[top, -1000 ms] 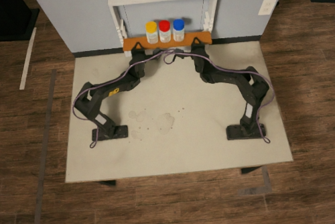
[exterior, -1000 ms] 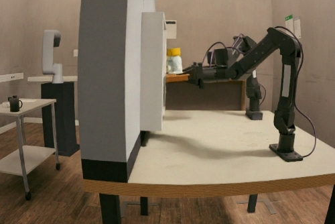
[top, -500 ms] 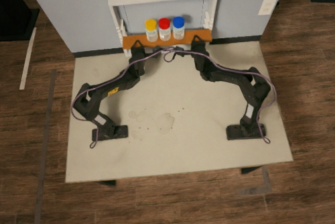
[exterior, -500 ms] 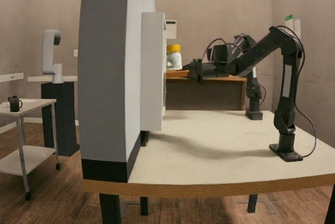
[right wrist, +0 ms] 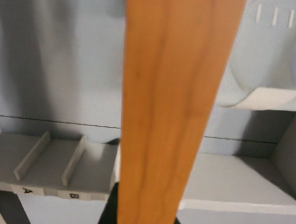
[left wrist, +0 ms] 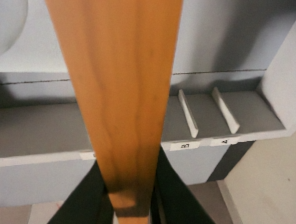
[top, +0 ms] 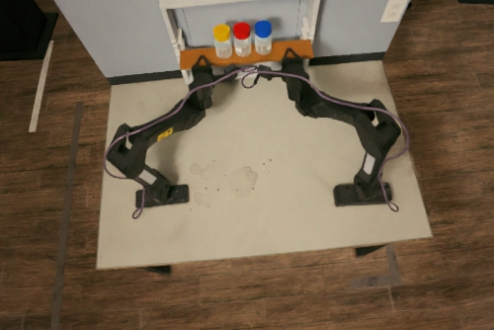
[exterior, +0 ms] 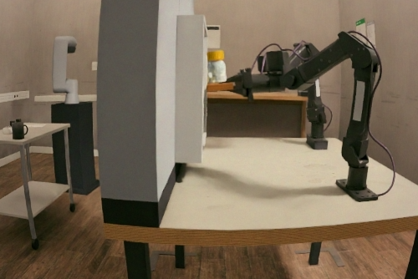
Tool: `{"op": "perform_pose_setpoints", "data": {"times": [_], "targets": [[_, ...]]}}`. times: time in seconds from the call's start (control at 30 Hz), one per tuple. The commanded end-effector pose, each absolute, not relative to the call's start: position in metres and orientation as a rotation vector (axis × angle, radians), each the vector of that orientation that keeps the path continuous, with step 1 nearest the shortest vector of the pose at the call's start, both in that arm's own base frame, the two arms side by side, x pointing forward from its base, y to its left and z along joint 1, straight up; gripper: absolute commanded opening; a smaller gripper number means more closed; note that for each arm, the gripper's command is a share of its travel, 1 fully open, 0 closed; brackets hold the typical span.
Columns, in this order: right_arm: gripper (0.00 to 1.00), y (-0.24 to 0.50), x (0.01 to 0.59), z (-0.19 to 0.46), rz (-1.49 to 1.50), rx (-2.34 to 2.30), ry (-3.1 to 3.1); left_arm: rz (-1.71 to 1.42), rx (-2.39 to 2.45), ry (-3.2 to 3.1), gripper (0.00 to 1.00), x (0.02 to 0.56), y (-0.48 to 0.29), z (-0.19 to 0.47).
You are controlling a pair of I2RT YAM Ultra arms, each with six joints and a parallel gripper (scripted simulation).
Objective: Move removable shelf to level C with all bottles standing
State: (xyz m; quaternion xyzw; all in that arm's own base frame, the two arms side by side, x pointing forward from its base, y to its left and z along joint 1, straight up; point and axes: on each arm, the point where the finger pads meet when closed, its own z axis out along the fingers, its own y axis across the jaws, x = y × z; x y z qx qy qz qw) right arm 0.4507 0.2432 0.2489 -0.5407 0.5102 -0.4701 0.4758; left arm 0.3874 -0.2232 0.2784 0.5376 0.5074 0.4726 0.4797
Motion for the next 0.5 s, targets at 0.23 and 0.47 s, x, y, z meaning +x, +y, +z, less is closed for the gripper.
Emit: {"op": "perform_pose_setpoints", "data": {"times": [0.23,0.47], "targets": [[0.00,0.247,0.466,0.302,-1.176,-1.230,1.176,1.179,1.228,1.179,0.00,0.400,-0.223,0.325],[0.00,0.247,0.473,0.301,-1.176,-1.230,1.176,1.179,1.228,1.179,0.00,0.407,-0.223,0.323]]}}
